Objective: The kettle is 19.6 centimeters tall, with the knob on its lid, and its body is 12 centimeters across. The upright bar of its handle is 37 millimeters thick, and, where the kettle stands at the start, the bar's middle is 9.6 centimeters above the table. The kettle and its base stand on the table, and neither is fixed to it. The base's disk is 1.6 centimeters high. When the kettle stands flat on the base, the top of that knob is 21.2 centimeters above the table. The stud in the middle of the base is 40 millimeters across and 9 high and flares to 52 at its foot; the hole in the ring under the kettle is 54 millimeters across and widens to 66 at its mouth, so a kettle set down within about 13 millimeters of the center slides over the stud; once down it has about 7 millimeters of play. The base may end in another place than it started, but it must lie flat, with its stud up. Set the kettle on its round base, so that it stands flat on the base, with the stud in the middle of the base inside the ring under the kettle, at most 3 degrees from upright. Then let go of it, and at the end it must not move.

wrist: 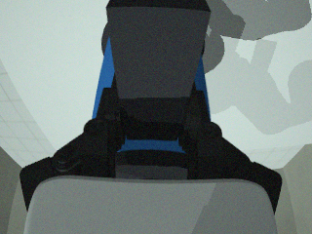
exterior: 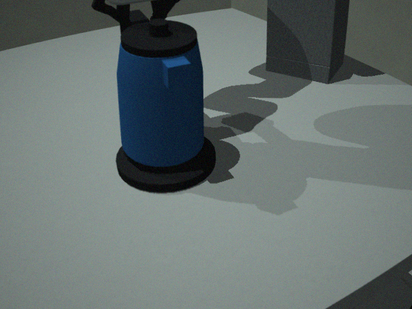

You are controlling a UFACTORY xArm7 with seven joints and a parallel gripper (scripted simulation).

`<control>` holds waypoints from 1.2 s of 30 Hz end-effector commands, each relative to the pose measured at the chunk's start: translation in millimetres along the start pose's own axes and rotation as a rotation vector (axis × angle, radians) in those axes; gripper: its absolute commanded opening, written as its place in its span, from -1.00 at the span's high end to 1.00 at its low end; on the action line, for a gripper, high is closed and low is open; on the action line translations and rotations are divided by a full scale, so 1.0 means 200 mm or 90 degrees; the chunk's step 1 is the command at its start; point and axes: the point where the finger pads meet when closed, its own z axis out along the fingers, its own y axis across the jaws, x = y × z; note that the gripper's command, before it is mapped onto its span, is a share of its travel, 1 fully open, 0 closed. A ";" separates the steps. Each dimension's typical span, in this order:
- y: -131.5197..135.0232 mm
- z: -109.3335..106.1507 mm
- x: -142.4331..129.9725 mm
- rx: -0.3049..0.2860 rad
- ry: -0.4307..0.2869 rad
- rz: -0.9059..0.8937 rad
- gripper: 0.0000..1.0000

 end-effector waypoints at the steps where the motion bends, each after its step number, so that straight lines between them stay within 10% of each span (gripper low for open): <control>1: -0.01 -0.01 0.00 0.003 -0.001 0.000 1.00; 21: -0.01 -0.01 0.00 0.003 -0.001 0.000 1.00; 22: -0.01 -0.01 0.00 0.003 -0.001 0.000 -0.63; 36: -0.01 -0.01 0.00 0.003 -0.001 0.000 -0.63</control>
